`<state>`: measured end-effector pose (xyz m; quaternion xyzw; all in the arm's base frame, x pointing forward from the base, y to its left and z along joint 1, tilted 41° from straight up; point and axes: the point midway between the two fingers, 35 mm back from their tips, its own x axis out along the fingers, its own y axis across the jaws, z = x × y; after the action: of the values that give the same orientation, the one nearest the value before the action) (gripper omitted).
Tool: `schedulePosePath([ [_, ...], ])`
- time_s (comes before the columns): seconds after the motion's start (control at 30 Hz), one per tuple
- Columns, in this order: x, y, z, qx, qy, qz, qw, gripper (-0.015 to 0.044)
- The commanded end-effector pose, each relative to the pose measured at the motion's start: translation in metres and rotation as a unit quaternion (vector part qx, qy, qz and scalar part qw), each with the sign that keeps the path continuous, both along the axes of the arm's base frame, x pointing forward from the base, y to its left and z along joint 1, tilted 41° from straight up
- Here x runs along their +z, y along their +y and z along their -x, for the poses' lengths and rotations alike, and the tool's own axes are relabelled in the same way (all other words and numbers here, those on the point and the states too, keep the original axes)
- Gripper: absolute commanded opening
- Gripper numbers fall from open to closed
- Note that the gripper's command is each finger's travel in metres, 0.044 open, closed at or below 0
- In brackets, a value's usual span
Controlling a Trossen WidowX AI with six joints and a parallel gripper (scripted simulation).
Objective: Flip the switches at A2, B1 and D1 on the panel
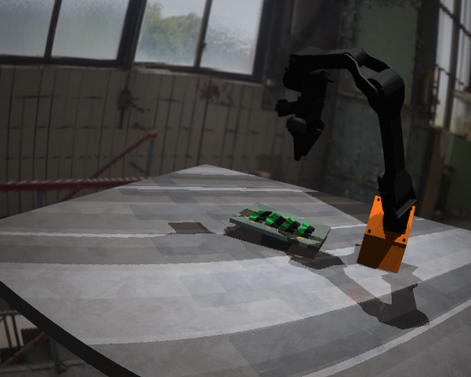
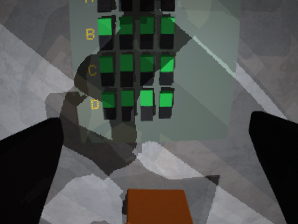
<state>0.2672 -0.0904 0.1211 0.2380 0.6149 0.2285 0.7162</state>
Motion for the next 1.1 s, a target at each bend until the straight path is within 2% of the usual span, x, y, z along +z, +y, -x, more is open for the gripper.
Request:
schedulePosePath([
  [0.0,-0.002,0.001,-0.003,0.0,0.0,0.0,1.0,0.0374],
  [0.23,-0.05,0.067,-0.08,-0.011,0.001,-0.019,1.0,0.019],
  [0.47,-0.053,0.072,-0.082,-0.01,0.002,-0.02,1.0,0.0006],
  [0.6,-0.077,0.093,-0.088,-0.002,0.011,-0.021,1.0,0.0],
  [1.07,-0.086,0.101,-0.09,-0.002,0.011,-0.021,1.0,0.0],
])
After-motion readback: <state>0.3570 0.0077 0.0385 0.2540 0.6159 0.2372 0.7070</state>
